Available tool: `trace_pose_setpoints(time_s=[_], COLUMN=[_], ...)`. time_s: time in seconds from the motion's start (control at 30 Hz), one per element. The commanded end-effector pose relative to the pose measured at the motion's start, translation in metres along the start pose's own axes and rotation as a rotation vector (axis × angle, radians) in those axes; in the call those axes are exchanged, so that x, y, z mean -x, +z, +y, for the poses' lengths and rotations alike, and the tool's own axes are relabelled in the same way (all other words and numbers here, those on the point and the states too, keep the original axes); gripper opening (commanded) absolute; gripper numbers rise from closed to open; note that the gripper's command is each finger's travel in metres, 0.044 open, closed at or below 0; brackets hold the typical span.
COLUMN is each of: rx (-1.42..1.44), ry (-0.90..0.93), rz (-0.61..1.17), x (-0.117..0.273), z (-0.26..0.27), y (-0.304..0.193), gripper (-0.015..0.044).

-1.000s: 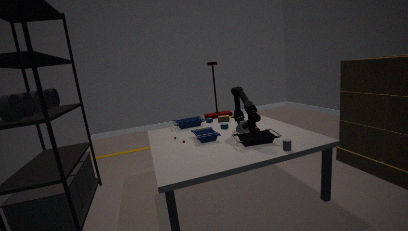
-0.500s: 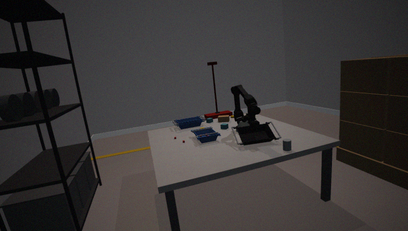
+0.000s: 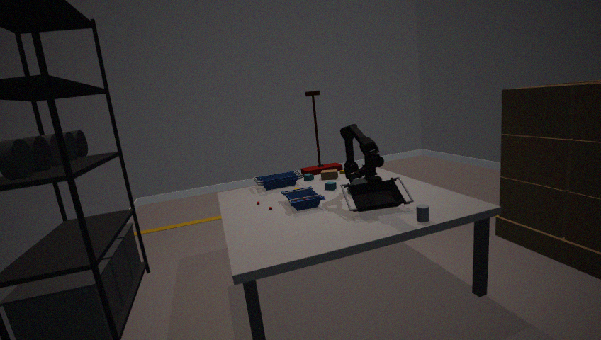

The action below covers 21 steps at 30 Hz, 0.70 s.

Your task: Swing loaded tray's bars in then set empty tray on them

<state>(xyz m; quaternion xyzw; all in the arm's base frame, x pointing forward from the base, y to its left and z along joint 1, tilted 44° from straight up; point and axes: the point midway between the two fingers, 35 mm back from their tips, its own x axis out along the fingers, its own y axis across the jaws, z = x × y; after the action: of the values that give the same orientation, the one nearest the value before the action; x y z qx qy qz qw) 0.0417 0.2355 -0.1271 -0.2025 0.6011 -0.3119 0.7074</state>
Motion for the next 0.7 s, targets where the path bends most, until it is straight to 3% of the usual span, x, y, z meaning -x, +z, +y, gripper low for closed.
trace_pose_setpoints(time_s=[0.0,0.67], rx=[-0.007,-0.003], ry=[0.030,0.044], rz=[0.007,0.007], x=[0.009,0.061], z=[0.006,0.045], y=[0.000,-0.001], gripper=[0.0000,0.0000])
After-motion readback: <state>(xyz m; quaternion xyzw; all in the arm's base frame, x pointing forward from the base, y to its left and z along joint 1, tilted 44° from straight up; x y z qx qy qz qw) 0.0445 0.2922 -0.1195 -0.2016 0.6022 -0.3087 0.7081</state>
